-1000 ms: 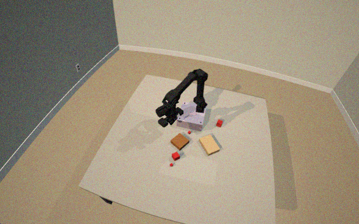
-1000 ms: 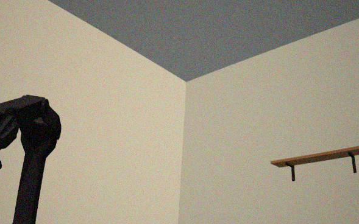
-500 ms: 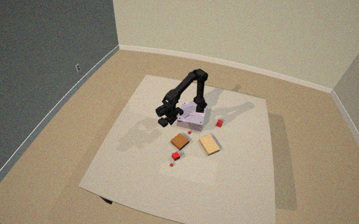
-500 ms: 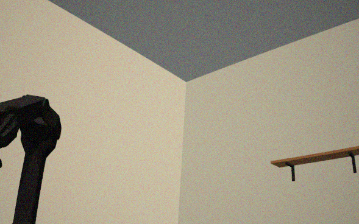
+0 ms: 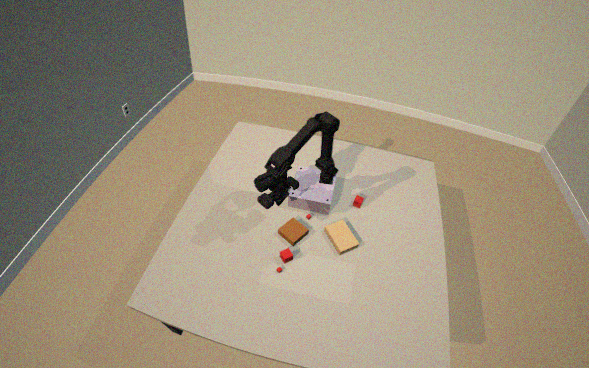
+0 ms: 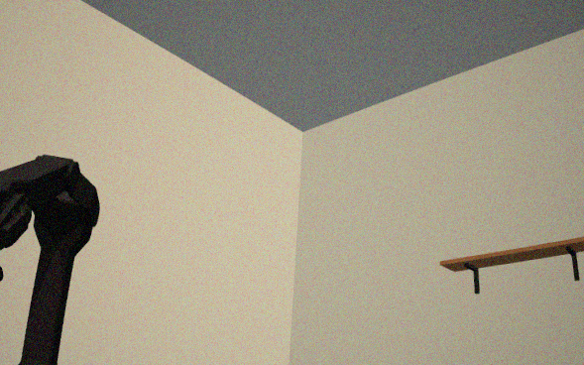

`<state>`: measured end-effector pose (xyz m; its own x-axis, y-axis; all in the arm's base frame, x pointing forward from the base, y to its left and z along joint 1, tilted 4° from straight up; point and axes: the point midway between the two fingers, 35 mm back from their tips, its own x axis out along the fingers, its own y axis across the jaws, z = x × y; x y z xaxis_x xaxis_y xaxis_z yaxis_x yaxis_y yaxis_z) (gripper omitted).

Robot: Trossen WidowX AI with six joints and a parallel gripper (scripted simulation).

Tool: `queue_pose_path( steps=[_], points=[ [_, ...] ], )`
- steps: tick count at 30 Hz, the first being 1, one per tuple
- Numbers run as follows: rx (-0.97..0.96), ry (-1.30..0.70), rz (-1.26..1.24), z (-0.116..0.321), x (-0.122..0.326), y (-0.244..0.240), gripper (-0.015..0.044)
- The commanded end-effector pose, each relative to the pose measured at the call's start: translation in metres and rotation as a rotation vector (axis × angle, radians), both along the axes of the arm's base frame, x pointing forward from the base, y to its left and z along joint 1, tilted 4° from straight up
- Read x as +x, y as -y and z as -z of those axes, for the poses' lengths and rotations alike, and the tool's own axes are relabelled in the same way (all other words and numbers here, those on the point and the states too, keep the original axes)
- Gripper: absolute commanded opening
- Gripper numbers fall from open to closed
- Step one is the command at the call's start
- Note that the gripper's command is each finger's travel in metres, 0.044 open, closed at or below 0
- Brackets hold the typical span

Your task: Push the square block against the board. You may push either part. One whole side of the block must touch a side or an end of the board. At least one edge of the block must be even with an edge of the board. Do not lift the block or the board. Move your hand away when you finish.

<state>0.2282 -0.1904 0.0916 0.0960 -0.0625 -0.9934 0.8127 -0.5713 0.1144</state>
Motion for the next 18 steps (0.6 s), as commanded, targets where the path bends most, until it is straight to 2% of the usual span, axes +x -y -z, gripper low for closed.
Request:
queue_pose_path(
  steps=[1, 5, 18],
  points=[
    [0.012, -0.012, 0.0, 0.028, -0.005, -0.015, 0.0],
    [0.015, -0.012, -0.002, 0.061, -0.013, -0.032, 0.0],
    [0.028, -0.028, -0.005, 0.055, -0.014, -0.03, 0.0]
  ],
)
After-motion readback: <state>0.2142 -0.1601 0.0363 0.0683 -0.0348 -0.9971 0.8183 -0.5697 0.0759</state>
